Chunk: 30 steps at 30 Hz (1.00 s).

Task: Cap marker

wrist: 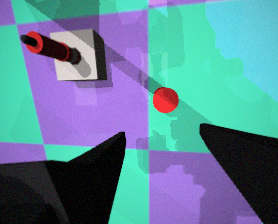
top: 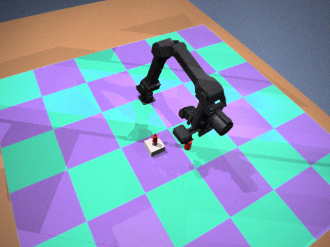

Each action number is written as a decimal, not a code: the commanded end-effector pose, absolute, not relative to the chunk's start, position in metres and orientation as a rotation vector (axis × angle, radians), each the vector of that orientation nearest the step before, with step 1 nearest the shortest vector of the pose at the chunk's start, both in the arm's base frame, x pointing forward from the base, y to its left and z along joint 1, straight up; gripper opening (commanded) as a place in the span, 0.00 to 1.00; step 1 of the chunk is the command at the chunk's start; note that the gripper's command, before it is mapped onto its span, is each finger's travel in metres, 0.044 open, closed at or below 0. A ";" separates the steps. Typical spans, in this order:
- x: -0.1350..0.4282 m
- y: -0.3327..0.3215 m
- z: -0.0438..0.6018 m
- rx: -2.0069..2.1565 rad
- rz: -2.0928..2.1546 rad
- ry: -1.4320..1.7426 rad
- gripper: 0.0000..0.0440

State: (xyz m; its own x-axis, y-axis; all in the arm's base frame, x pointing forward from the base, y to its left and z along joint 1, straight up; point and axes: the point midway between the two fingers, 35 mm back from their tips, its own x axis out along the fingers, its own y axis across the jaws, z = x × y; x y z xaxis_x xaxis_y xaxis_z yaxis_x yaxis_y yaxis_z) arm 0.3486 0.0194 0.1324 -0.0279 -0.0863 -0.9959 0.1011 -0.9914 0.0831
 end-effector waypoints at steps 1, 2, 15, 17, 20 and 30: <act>0.343 0.024 0.123 2.058 -2.225 0.047 0.74; 0.342 0.025 0.122 2.052 -2.236 0.055 0.74; 0.330 0.030 0.100 1.976 -2.332 0.149 0.70; 0.329 0.030 0.096 1.967 -2.340 0.161 0.69; 0.327 0.030 0.090 1.953 -2.349 0.179 0.67; 0.322 0.029 0.065 1.903 -2.357 0.230 0.62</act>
State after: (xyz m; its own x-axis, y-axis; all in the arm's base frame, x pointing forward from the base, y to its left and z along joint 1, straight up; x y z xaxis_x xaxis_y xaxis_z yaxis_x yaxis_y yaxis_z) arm 0.3253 0.0292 0.0749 -0.1954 0.0128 -0.9806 0.1579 -0.9865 -0.0443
